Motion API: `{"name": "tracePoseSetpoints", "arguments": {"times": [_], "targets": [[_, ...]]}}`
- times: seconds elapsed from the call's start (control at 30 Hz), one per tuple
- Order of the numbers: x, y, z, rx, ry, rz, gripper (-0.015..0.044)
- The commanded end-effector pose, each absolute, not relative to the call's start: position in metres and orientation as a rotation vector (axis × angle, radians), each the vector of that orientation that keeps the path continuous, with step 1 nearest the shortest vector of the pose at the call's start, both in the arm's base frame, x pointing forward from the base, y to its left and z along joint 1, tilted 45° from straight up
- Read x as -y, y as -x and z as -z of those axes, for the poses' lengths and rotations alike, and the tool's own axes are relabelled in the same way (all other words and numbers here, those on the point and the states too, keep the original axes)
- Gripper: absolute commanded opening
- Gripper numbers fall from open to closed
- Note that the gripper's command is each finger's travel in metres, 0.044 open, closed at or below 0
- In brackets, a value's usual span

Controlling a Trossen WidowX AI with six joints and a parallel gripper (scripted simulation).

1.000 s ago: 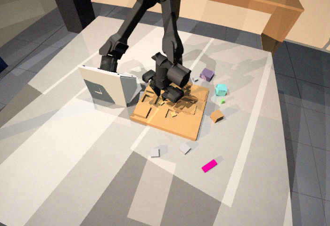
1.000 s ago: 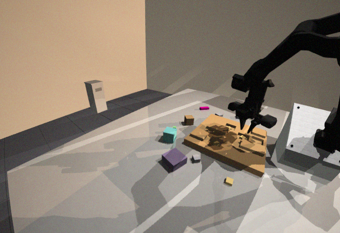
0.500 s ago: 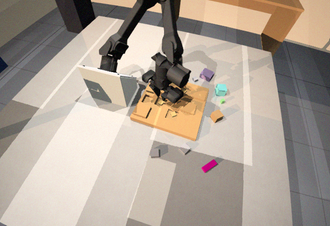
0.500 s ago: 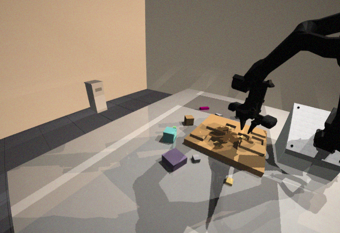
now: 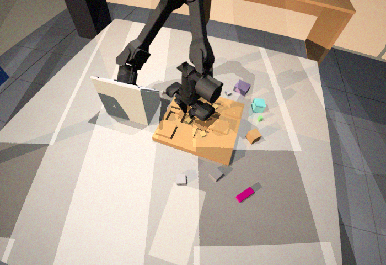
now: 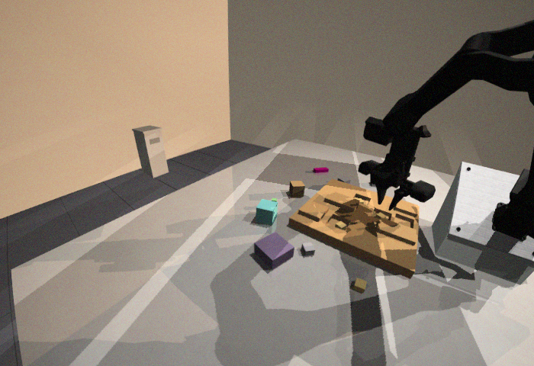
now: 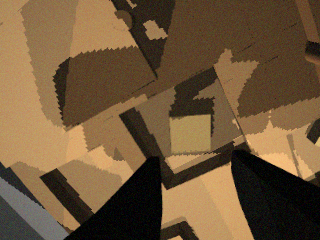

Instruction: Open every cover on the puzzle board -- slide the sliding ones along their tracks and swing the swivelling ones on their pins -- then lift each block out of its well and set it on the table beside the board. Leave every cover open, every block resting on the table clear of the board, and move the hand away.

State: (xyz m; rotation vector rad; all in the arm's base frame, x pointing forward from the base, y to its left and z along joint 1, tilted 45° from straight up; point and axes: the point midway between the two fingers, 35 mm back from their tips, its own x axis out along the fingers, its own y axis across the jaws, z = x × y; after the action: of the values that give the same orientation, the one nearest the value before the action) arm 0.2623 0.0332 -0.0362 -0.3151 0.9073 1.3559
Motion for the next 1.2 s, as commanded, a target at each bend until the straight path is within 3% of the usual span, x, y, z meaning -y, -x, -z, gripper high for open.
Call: {"name": "tracePoseSetpoints", "arguments": {"times": [0.0,1.17], "targets": [[-0.033,-0.263,0.036,-0.905,0.310,-1.354,0.0144],[-0.045,-0.262,0.048,-0.905,0.310,-1.354,0.0144]]}}
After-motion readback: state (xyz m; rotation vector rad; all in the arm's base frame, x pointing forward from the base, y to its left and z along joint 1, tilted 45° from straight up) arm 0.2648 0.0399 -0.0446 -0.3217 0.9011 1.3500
